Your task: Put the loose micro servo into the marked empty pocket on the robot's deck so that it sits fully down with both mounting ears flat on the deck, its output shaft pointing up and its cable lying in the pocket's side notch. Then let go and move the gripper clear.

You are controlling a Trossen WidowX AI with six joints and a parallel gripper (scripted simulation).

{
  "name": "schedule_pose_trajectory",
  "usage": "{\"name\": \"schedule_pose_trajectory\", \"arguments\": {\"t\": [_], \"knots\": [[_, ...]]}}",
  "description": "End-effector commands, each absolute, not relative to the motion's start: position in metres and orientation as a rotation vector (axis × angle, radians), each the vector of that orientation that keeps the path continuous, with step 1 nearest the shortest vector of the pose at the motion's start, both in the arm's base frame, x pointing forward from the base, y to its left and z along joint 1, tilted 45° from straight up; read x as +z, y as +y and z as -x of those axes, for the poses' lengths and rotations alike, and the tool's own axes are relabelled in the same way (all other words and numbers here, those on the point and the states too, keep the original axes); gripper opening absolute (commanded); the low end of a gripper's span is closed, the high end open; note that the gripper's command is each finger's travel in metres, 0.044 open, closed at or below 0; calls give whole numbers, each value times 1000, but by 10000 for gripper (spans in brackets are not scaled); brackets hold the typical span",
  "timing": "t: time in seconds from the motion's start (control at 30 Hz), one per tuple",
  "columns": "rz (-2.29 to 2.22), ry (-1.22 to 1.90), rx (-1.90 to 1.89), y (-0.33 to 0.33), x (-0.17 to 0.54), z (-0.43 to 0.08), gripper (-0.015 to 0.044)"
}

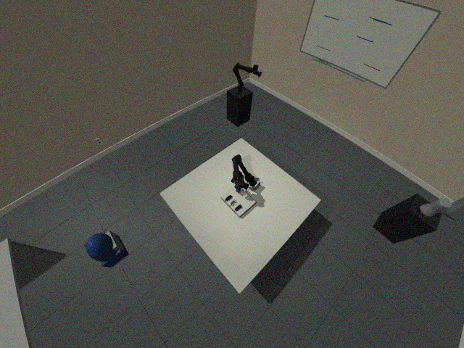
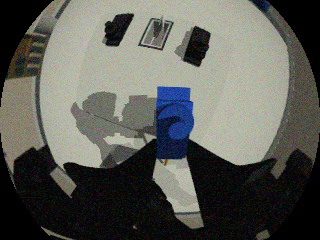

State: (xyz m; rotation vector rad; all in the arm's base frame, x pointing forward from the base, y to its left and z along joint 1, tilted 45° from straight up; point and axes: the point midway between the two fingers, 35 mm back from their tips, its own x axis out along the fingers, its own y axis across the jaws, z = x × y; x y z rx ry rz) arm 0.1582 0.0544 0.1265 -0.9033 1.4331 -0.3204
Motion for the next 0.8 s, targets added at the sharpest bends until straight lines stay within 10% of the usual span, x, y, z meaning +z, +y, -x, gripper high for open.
{"name": "schedule_pose_trajectory", "arguments": {"t": [0.0, 0.77], "knots": [[903, 1431, -311, 58, 129, -159, 0], [847, 1423, -375, 67, 132, -212, 0]]}}
